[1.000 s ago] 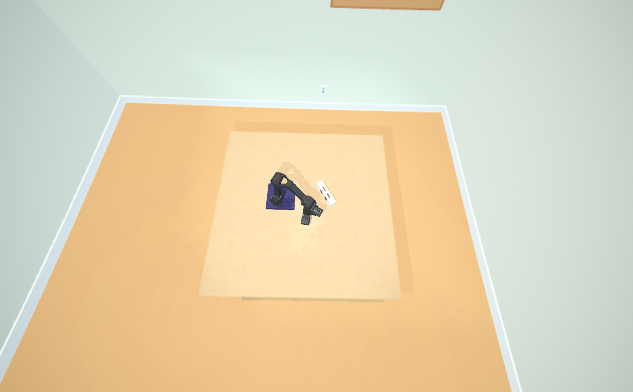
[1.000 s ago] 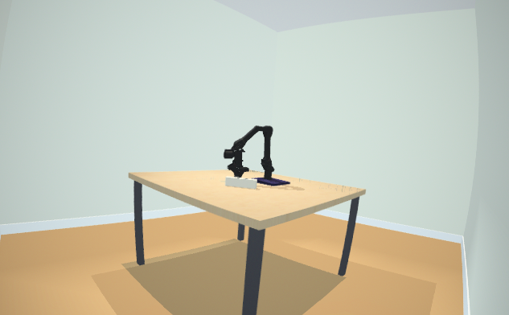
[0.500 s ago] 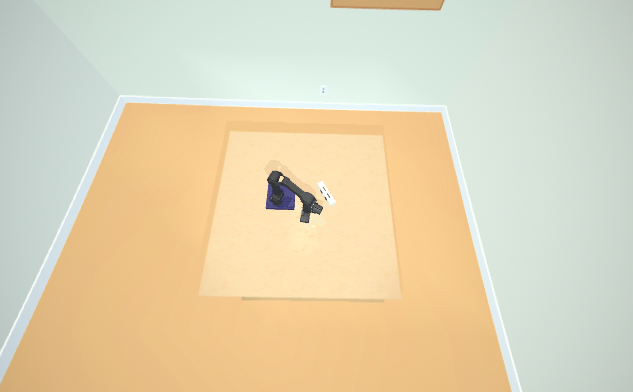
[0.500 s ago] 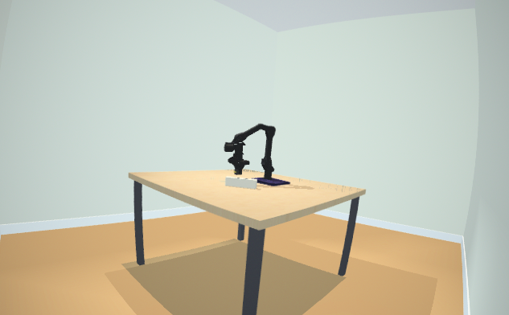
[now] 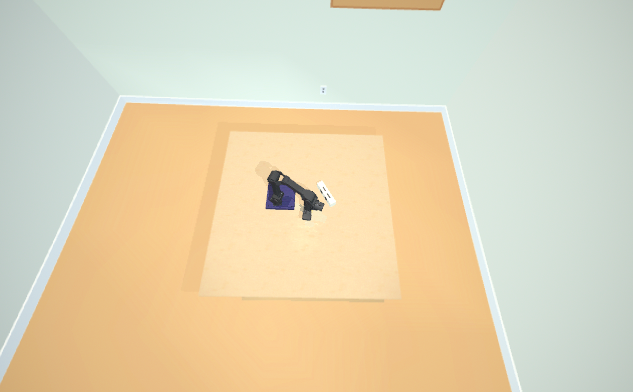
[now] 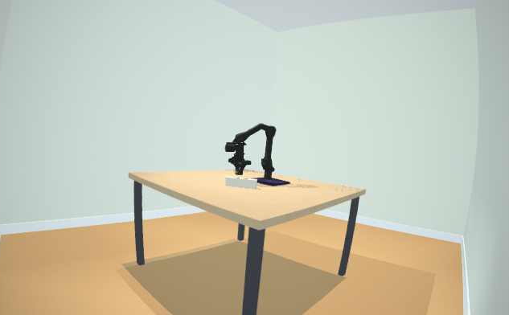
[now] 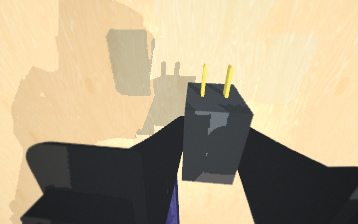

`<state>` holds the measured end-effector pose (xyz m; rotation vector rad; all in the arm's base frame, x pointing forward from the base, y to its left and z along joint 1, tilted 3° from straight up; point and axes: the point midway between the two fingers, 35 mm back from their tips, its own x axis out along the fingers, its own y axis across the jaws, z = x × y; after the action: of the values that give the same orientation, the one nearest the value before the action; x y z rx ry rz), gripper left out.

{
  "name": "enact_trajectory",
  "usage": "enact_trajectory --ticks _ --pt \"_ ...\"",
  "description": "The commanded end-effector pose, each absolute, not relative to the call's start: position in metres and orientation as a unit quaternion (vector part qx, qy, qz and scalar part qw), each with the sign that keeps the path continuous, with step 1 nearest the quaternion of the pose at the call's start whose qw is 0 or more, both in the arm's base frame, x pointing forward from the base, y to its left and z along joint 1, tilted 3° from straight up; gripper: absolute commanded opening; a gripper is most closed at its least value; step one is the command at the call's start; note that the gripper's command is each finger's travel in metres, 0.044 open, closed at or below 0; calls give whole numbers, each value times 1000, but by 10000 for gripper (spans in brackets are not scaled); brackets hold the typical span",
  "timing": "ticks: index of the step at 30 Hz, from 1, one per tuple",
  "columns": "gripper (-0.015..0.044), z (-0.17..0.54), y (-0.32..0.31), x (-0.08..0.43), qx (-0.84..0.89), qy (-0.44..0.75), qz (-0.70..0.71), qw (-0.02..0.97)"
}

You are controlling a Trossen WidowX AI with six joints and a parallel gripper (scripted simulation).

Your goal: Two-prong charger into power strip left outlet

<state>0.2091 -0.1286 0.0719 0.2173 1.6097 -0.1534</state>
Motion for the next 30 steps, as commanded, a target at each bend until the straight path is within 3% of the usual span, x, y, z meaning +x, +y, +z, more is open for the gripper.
enact_trajectory --ticks 1,30 --pt "0 70 -123 213 85 719 -56 687" --pt "0 55 -76 236 -3 721 26 693"
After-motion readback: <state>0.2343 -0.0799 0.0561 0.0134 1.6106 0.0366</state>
